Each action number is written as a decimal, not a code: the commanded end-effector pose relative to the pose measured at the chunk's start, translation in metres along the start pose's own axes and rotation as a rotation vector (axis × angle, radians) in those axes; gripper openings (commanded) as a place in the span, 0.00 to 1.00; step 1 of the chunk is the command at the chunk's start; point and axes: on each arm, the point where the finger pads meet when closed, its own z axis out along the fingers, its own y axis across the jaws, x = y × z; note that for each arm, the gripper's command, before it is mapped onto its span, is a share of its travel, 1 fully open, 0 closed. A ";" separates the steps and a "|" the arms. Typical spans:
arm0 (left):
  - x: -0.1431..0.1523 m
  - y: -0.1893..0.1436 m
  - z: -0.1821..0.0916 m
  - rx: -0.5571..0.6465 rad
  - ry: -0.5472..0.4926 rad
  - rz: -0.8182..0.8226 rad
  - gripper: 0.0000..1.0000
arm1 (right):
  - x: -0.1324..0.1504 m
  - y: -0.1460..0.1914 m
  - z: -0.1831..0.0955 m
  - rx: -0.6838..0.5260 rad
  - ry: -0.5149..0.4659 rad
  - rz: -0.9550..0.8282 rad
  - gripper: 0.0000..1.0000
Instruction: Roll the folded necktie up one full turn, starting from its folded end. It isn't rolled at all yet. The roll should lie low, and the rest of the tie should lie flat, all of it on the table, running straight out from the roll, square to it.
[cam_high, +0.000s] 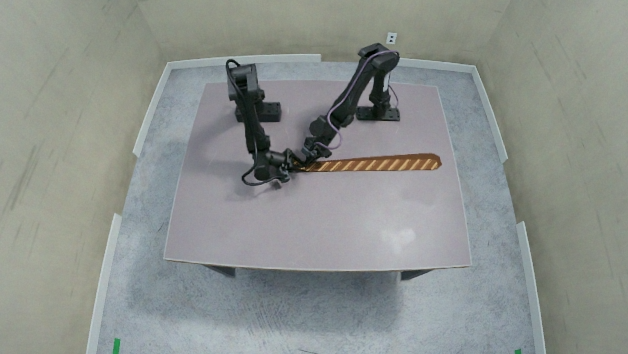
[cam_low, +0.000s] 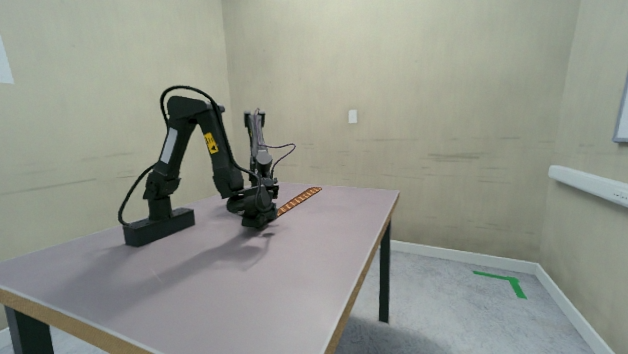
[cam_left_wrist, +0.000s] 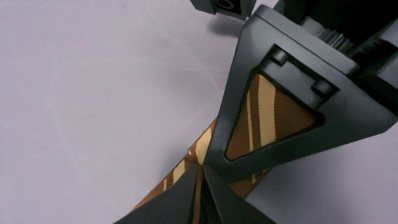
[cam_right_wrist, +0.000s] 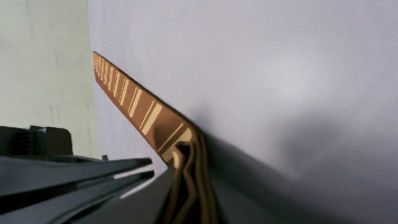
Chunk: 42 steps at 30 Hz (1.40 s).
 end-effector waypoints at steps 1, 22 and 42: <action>-0.003 -0.005 0.001 0.016 -0.023 0.005 0.04 | -0.001 0.000 0.001 -0.007 -0.008 -0.032 0.13; -0.014 -0.003 -0.015 0.012 -0.023 0.000 0.03 | -0.001 0.003 -0.001 -0.007 -0.008 -0.032 0.13; -0.038 0.002 -0.050 0.004 -0.023 -0.010 0.04 | -0.001 0.001 -0.005 -0.007 -0.008 -0.032 0.06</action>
